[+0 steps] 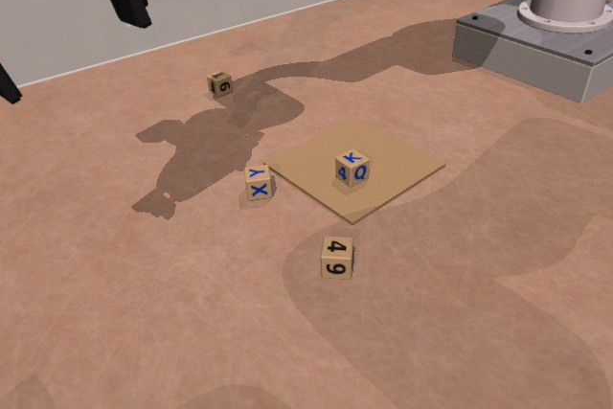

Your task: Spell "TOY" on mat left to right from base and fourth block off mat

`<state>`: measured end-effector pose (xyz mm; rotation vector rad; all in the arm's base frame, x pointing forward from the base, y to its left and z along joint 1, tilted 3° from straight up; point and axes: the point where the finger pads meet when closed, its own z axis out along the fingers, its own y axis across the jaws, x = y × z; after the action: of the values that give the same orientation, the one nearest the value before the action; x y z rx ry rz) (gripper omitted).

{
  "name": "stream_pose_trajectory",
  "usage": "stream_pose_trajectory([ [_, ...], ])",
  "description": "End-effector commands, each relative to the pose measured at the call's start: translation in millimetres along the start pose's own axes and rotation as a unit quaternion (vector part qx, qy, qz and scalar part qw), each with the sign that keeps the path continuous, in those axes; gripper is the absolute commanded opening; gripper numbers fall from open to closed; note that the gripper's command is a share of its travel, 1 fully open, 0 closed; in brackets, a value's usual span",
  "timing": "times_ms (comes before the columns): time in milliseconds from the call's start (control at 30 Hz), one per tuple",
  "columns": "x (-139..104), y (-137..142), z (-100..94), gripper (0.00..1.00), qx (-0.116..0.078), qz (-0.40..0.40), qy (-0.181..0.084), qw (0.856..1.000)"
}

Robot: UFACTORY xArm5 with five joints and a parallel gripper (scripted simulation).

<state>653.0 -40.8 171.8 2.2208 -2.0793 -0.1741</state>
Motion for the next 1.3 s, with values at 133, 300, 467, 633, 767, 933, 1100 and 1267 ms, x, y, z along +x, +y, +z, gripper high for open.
stream_pose_trajectory([
  [133, 0, -1, -3.3, 1.00, 0.002, 0.000, 0.000, 1.000],
  [300, 0, -1, -3.3, 1.00, 0.002, 0.000, 0.000, 1.000],
  [467, -4, -14, -12.5, 1.00, 0.028, -0.068, 0.006, 0.997],
  [633, -10, -24, -22.5, 1.00, 0.061, -0.158, 0.018, 0.985],
  [767, -12, -25, -24.3, 1.00, 0.068, -0.176, 0.021, 0.982],
  [933, -15, -26, -26.8, 1.00, 0.078, -0.206, 0.027, 0.975],
  [1100, -17, -26, -28.9, 1.00, 0.089, -0.237, 0.034, 0.967],
  [1267, -20, -25, -30.7, 1.00, 0.099, -0.267, 0.041, 0.958],
])
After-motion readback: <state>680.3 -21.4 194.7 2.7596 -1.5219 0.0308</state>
